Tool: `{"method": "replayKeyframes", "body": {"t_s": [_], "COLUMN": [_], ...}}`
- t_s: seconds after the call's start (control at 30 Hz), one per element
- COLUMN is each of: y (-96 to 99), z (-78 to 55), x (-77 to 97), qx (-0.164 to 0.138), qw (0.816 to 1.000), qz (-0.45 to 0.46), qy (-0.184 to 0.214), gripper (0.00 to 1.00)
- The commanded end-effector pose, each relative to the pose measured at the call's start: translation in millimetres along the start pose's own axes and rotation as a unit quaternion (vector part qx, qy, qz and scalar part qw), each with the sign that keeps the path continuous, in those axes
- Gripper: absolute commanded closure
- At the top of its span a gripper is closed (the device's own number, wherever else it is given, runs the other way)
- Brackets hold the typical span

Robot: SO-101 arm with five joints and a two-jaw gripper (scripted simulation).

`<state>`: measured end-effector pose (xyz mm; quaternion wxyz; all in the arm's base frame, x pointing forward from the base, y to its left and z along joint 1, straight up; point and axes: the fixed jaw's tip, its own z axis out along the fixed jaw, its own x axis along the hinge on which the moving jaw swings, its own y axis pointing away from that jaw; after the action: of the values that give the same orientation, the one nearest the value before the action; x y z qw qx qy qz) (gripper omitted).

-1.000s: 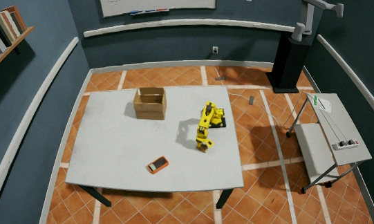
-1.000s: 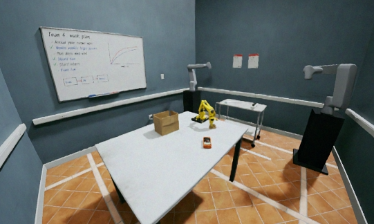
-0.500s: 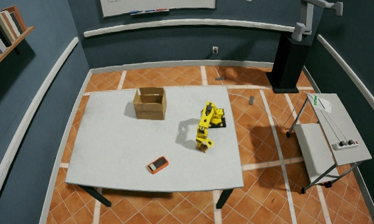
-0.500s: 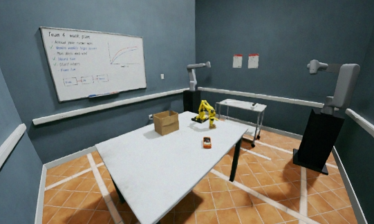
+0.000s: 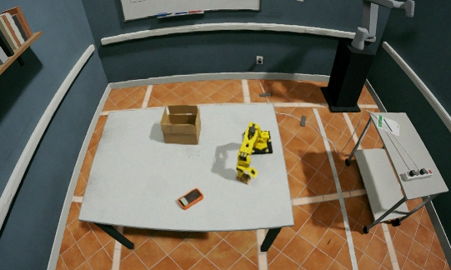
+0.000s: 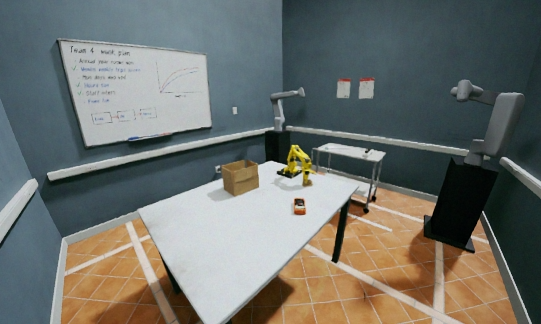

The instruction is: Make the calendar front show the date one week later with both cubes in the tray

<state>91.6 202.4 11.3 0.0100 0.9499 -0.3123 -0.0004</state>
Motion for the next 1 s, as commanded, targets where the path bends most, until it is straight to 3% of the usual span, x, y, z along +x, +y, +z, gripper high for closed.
{"method": "replayKeyframes", "body": {"t_s": [0.0, 0.97], "y": [-1.4, -1.9], "z": [-2.6, -9.9], "x": [1.9, 1.8], "qx": [0.001, 0.001], "qw": [1.000, 1.000], "qz": [0.005, 0.005], "qy": [-0.001, -0.001], "gripper": [1.00, 1.00]}}
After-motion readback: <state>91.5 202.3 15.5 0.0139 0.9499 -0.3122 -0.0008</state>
